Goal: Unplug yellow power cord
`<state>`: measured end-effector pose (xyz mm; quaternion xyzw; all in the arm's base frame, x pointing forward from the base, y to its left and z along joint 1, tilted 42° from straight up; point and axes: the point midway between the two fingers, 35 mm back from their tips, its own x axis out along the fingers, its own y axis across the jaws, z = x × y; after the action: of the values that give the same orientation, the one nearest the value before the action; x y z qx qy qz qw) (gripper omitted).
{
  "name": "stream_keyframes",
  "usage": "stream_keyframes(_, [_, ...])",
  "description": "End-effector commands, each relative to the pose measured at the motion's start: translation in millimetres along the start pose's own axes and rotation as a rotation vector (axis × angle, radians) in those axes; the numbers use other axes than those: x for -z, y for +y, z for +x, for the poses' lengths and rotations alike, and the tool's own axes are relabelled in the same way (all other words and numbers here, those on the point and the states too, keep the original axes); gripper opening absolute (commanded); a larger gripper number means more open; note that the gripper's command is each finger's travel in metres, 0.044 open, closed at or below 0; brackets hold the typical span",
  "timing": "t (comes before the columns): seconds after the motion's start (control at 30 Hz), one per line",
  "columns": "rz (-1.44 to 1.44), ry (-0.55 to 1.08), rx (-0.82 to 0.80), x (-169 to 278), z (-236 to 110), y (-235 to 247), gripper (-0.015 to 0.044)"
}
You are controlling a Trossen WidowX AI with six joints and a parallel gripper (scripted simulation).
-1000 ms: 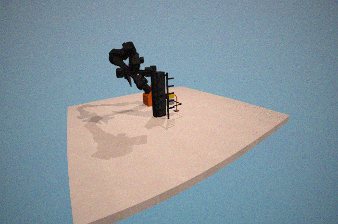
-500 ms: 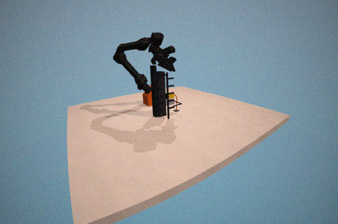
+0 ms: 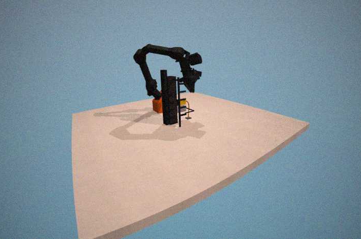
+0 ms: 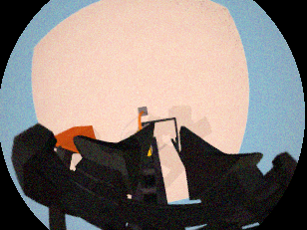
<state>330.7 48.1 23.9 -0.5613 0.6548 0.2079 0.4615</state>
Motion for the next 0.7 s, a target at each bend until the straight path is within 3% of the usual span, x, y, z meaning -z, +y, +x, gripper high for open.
stream_keyframes(0.0, [-0.244,0.174,-0.161,9.9,31.2,41.2,0.016])
stream_keyframes(0.67, [-0.254,0.181,-0.167,16.5,31.2,39.8,0.016])
